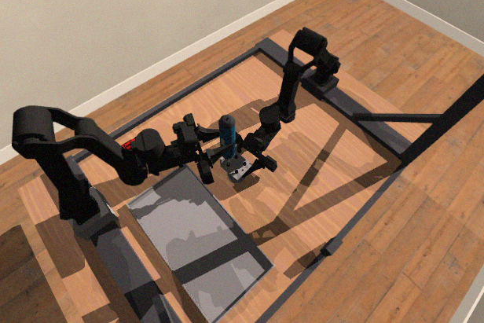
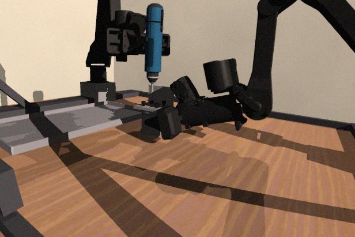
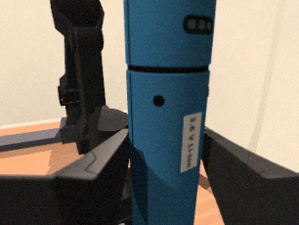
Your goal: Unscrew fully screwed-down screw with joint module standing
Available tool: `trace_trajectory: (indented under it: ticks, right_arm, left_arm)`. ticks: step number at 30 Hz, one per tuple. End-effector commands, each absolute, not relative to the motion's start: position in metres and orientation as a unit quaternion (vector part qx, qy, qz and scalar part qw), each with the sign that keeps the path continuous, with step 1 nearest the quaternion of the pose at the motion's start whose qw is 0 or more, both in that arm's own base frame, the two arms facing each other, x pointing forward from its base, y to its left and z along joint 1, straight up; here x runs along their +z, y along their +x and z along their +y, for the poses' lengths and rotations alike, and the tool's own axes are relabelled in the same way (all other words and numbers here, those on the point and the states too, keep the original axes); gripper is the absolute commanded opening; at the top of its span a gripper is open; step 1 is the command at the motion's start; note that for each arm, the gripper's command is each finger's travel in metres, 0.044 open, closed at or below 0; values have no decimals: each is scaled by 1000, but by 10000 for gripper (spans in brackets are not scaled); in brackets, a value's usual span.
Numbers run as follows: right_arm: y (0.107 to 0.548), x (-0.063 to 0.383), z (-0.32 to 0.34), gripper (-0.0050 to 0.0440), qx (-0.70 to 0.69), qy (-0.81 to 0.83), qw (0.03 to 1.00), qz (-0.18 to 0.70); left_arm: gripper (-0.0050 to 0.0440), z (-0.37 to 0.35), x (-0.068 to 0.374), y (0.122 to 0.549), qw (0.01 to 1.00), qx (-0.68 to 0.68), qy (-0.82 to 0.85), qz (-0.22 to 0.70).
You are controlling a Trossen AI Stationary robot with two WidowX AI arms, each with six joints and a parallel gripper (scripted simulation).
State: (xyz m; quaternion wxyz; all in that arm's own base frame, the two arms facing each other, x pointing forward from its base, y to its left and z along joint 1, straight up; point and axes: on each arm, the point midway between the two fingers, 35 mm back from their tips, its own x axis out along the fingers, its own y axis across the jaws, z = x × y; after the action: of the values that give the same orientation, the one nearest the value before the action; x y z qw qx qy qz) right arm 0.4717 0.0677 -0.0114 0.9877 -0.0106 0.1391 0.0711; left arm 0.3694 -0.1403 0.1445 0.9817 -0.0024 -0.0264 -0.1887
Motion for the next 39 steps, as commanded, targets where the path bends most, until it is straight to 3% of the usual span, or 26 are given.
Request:
trace_trajectory:
  ticks: [1,17,39]
  right_arm:
    - [475,-2,68,241,71,-9,989,128]
    - [475,-2,68,241,71,-9,989,128]
    - [475,-2,68,241,71,-9,989,128]
  left_arm:
    - [162,-139,141,369,982,-188,0,-25]
    - [162,-141,164,373,981,-188,-3,-42]
    - [162,-139,130,367,982,-188,-1,-23]
